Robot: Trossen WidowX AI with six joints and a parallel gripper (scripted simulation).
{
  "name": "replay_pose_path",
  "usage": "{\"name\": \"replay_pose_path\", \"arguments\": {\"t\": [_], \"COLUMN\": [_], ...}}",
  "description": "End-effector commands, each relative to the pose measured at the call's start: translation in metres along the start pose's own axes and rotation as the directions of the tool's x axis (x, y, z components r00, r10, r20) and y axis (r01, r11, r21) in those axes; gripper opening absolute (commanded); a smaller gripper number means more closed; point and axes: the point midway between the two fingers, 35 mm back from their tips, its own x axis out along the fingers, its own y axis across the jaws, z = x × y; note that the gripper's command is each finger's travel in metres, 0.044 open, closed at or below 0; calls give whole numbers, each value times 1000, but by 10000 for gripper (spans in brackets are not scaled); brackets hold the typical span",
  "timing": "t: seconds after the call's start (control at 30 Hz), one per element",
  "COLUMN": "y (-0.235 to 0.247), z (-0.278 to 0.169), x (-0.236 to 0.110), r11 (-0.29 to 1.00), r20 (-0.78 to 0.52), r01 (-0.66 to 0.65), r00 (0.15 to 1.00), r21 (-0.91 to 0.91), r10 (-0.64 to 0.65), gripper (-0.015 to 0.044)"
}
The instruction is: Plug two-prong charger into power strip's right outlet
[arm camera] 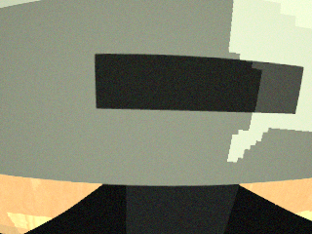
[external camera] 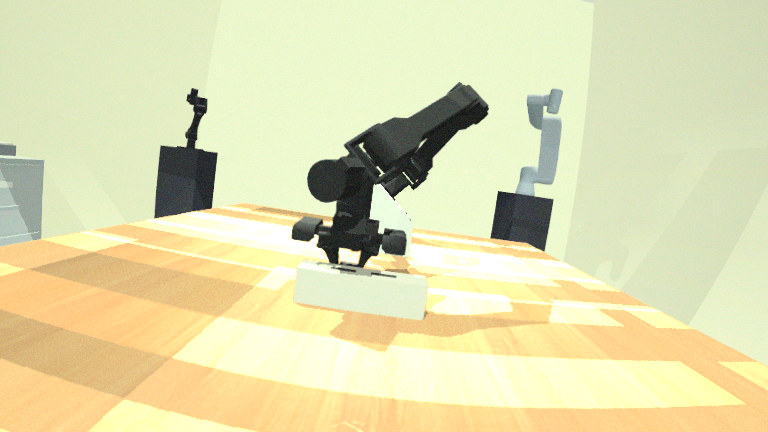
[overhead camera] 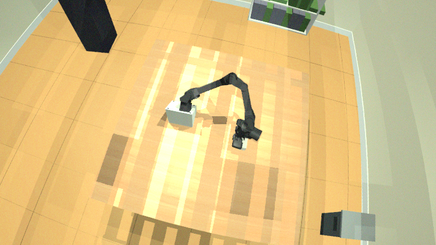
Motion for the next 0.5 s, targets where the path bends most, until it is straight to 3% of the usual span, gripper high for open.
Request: {"name": "replay_pose_path", "arguments": {"t": [0.0,0.47], "y": [1,1], "z": [9,7], "x": [0,-1], "r11": [1000,1000], "r20": [26,26], "r01": [7,7], "r00": [1000,1000], "r21": [-26,-26], "r10": [-6,-6], "gripper": [0,0]}}
